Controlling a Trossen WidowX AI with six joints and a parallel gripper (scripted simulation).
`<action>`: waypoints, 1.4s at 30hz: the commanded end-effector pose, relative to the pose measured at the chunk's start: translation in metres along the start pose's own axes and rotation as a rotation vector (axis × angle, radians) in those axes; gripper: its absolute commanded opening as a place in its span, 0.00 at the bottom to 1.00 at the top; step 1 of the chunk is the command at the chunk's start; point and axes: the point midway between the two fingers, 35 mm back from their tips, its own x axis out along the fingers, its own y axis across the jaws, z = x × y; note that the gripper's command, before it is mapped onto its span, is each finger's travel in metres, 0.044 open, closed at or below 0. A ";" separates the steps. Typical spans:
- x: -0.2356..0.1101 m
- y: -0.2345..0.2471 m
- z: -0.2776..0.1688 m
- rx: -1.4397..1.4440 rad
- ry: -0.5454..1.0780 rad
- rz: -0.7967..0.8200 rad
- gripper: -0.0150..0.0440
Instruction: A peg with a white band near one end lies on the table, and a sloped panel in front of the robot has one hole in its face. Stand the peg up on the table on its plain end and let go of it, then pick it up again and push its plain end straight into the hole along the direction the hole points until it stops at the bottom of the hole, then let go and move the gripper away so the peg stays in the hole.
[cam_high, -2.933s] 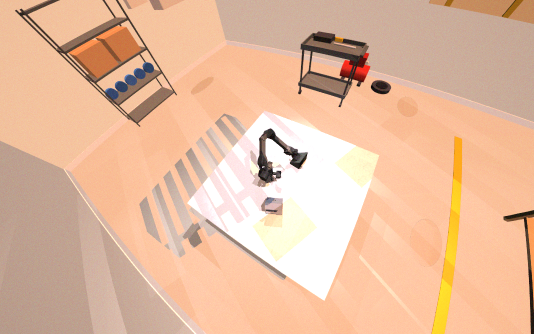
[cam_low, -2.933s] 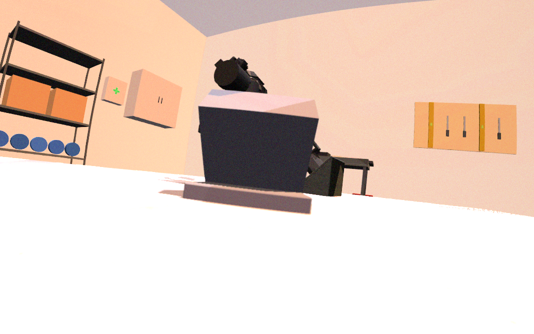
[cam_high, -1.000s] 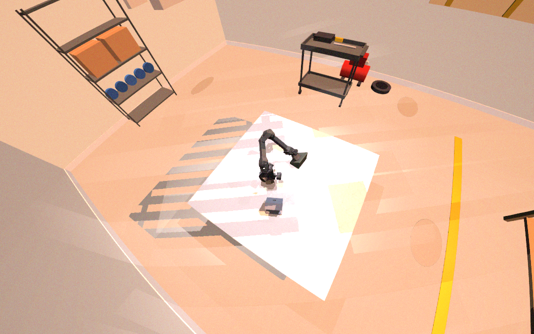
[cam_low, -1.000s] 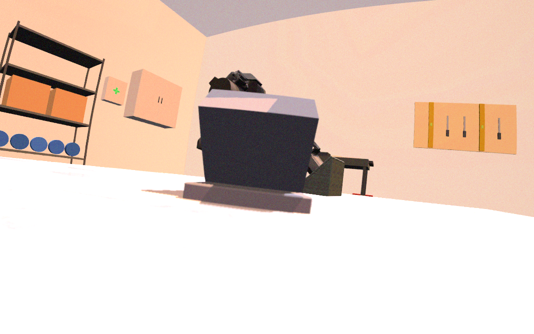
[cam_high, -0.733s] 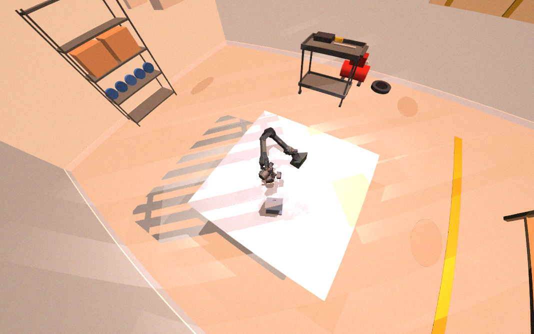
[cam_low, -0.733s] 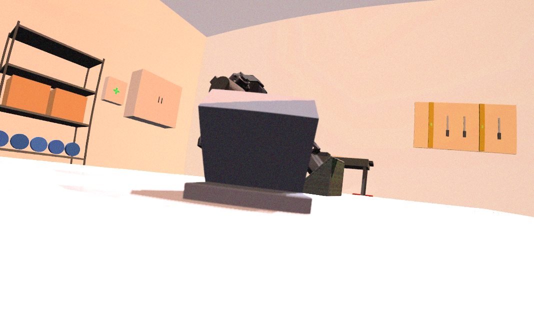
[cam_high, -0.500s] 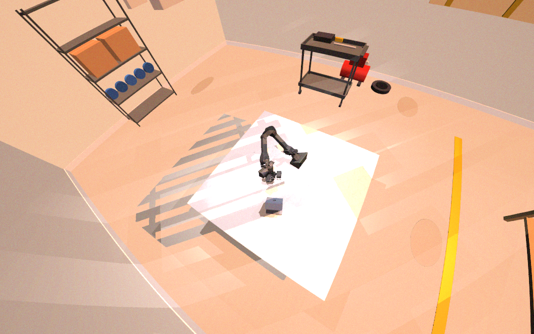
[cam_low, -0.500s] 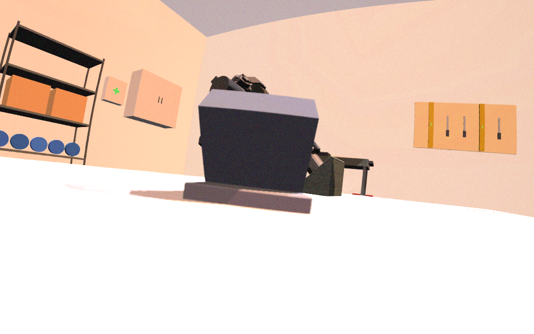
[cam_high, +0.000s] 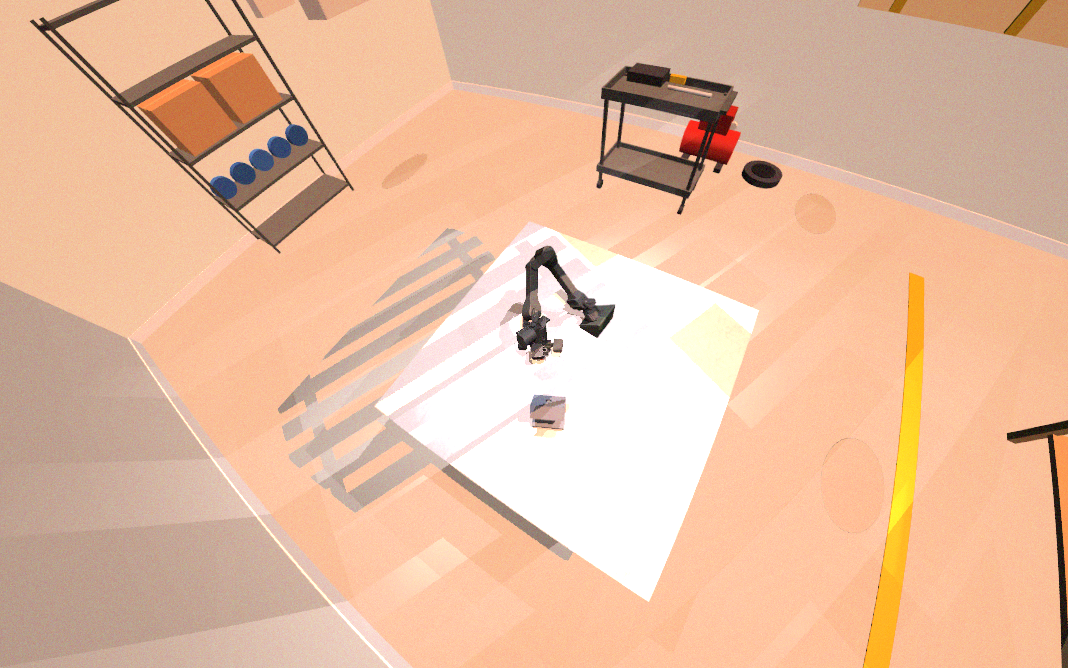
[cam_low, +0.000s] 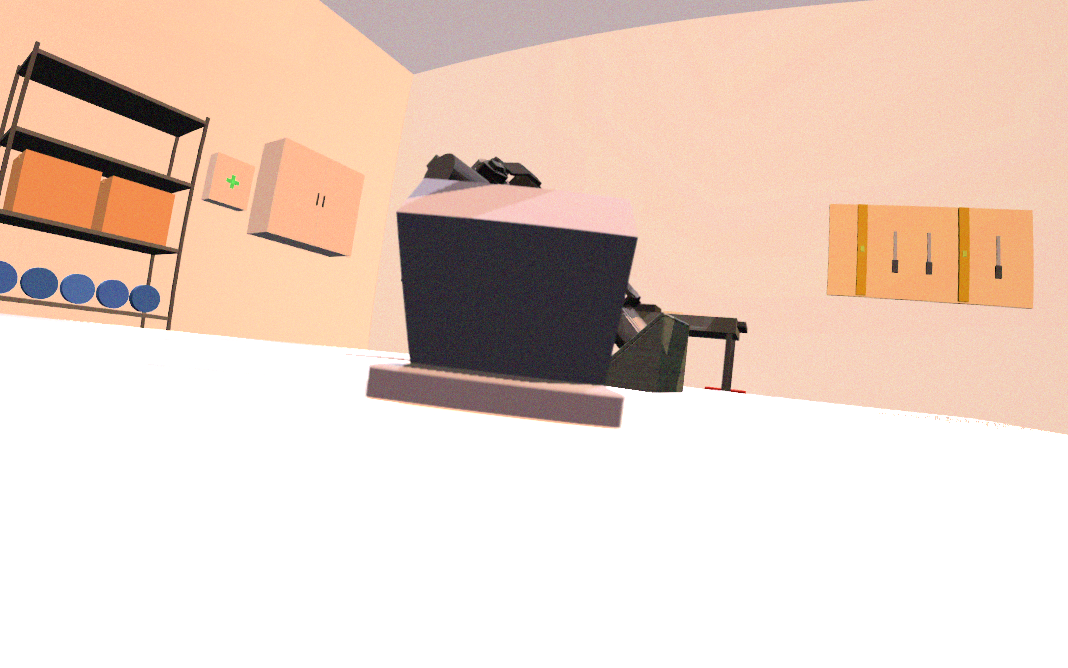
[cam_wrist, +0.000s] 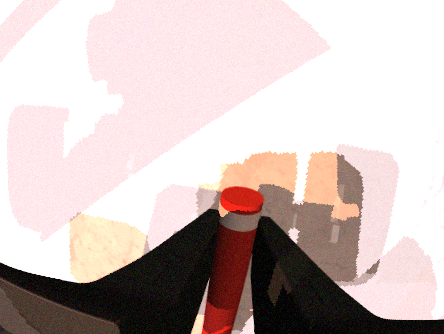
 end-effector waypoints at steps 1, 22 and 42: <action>-0.002 0.001 -0.001 -0.004 -0.034 0.004 0.34; -0.014 0.001 -0.009 -0.006 -0.216 0.004 0.34; -0.023 0.001 -0.018 -0.007 -0.389 0.004 0.34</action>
